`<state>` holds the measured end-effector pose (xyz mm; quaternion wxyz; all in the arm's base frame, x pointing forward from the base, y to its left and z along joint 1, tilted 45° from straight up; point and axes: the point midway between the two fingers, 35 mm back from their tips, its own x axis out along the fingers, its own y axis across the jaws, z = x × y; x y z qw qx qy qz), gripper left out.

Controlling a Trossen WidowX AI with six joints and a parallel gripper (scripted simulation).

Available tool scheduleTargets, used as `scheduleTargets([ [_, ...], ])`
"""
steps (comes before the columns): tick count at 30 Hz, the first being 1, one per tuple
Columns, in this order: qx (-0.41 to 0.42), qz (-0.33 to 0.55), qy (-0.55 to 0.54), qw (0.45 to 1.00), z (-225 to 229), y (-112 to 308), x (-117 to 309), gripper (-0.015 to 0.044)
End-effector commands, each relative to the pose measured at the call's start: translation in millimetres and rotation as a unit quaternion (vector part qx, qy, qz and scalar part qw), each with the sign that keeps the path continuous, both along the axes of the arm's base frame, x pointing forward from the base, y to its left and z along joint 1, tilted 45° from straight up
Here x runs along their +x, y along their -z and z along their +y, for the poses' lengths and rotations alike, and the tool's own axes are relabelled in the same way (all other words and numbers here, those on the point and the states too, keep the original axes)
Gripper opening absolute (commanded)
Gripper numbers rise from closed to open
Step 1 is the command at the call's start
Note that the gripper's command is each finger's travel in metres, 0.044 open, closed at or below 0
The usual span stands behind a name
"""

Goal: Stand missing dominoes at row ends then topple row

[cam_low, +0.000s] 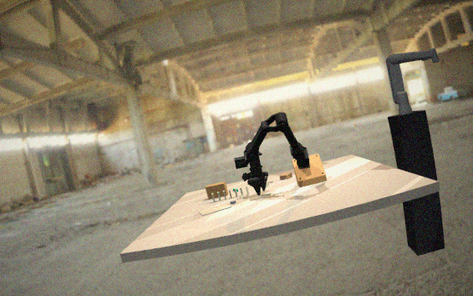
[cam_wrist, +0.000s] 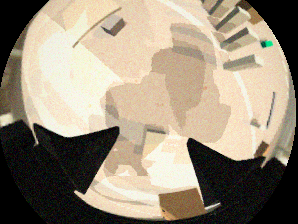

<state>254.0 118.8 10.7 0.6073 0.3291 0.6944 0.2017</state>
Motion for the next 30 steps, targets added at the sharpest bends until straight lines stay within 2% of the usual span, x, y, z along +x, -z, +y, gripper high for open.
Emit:
scheduleTargets([
  [1, 0.003, 0.010, 0.000, 1.000, 5.9, 8.1, -4.6, 0.0440],
  [12, 0.003, 0.010, 0.000, 1.000, 9.4, 11.9, -5.2, 0.0440],
  [24, 0.003, 0.010, 0.000, 1.000, 9.4, 11.9, -5.2, 0.0125],
  [25, 0.003, 0.010, 0.000, 1.000, 9.4, 11.9, -5.2, 0.0107],
  [30, 0.003, 0.010, 0.000, 1.000, 9.4, 11.9, -5.2, 0.0107],
])
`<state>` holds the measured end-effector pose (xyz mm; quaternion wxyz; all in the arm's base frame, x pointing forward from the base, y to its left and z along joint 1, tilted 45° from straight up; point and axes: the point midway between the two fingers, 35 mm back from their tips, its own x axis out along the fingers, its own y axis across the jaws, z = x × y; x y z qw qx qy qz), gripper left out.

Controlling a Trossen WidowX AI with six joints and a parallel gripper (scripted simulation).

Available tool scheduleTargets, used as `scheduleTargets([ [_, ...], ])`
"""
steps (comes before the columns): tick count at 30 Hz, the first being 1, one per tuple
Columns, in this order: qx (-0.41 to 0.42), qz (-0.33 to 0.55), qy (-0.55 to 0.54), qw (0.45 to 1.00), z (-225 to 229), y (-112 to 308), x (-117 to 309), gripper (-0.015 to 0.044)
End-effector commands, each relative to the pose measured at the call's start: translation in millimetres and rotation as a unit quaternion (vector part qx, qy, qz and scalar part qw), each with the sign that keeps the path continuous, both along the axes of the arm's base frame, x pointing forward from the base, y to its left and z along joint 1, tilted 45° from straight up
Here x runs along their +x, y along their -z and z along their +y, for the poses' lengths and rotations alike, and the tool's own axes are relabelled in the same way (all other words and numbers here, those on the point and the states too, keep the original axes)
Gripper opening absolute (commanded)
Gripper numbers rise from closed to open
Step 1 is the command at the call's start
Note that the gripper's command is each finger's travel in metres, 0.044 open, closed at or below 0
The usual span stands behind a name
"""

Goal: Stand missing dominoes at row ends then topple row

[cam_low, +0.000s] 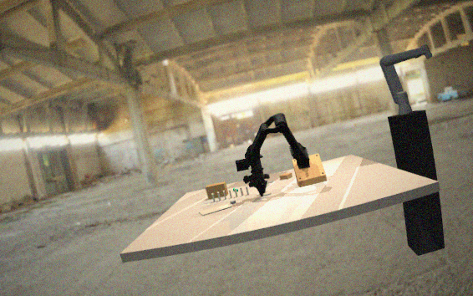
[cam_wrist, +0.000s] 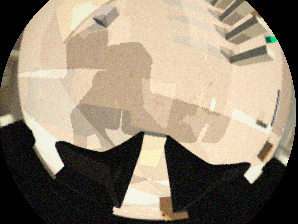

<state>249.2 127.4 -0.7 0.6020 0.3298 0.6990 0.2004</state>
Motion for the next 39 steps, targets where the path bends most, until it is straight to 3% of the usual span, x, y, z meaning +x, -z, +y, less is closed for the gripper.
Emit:
scheduleTargets([
  [1, 0.003, 0.003, 0.001, 1.000, 1, 1, 0, 0.0107],
  [6, 0.002, 0.003, 0.001, 1.000, -5, -5, 0, 0.0107],
  [20, -0.001, 0.004, 0.001, 1.000, -114, -112, 3, 0.0107],
  [30, -0.004, -0.001, -0.004, 1.000, -107, -119, 4, 0.0107],
  [39, 0.003, -0.072, -0.073, 0.995, -11, -215, -20, 0.0107],
])
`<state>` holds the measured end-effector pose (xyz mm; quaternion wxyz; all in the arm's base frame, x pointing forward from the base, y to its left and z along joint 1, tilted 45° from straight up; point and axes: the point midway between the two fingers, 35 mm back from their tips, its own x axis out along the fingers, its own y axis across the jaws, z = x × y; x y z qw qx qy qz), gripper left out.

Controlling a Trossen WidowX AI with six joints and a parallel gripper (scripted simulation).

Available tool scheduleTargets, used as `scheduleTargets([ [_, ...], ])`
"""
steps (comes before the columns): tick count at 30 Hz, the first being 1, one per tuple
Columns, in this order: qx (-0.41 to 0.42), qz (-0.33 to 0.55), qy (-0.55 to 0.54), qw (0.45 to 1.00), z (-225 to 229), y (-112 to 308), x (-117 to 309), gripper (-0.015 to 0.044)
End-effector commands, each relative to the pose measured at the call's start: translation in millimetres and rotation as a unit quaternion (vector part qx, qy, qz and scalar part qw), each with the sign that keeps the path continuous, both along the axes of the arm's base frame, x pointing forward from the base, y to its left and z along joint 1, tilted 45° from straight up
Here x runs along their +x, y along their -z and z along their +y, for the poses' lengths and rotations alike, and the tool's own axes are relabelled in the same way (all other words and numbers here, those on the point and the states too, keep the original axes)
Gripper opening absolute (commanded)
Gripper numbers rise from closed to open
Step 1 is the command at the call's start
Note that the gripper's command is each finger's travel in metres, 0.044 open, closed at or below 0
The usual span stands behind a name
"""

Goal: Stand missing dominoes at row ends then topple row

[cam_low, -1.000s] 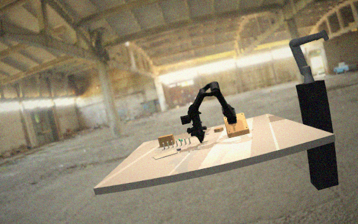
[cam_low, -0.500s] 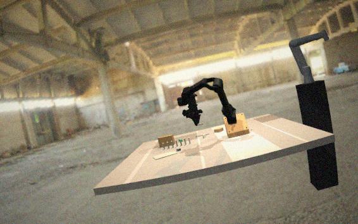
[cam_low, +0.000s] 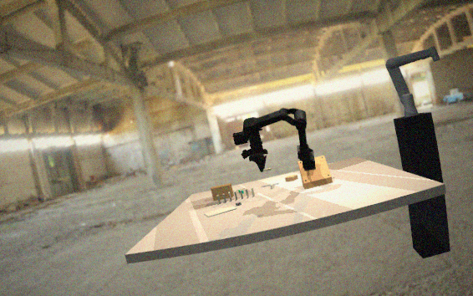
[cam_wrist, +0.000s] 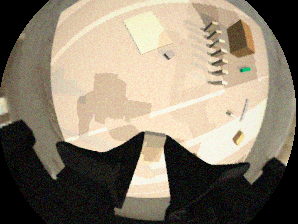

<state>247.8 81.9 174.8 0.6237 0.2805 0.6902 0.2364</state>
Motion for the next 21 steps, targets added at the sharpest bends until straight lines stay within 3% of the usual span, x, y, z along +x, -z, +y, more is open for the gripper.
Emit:
scheduleTargets([
  [1, 0.017, -0.034, -0.032, 0.999, 41, -48, -24, 0.0107],
  [12, 0.018, -0.039, -0.038, 0.998, 47, -54, -29, 0.0107],
  [21, -0.074, -0.091, -0.060, 0.991, 52, -24, -29, 0.0107],
])
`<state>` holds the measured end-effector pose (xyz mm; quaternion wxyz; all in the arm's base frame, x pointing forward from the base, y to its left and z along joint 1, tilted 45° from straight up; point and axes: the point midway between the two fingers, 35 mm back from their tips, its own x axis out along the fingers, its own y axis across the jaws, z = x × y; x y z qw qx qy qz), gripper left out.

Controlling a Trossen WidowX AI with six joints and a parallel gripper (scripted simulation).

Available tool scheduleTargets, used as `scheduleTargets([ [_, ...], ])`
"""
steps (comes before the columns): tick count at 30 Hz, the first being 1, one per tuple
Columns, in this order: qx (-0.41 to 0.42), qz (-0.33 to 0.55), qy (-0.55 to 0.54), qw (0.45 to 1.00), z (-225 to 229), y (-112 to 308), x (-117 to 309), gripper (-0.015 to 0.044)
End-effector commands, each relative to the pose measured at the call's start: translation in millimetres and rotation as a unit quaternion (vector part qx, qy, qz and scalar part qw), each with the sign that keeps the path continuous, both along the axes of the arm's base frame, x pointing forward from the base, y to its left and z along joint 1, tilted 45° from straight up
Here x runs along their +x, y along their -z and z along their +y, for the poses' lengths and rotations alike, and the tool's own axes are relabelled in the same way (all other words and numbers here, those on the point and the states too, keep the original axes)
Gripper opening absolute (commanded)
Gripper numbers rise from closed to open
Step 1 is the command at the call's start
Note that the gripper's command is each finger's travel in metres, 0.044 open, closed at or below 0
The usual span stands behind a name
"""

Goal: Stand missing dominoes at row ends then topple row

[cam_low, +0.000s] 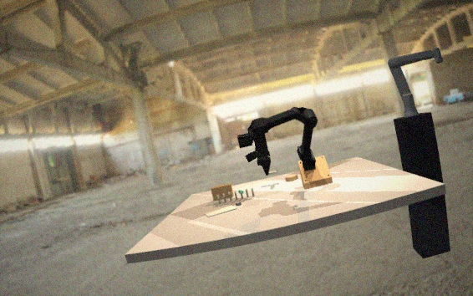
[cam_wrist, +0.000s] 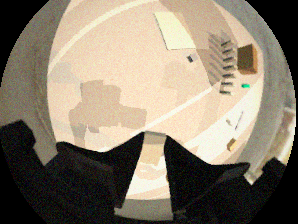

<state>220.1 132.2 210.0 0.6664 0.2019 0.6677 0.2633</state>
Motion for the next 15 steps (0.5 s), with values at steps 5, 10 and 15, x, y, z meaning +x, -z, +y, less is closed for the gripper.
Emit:
scheduleTargets([
  [5, -0.083, -0.066, -0.007, 0.994, 5, 26, 2, 0.0107],
  [10, -0.123, -0.113, -0.003, 0.986, 8, 37, 6, 0.0107],
  [15, -0.154, -0.162, 0.009, 0.975, 13, 45, 11, 0.0107],
])
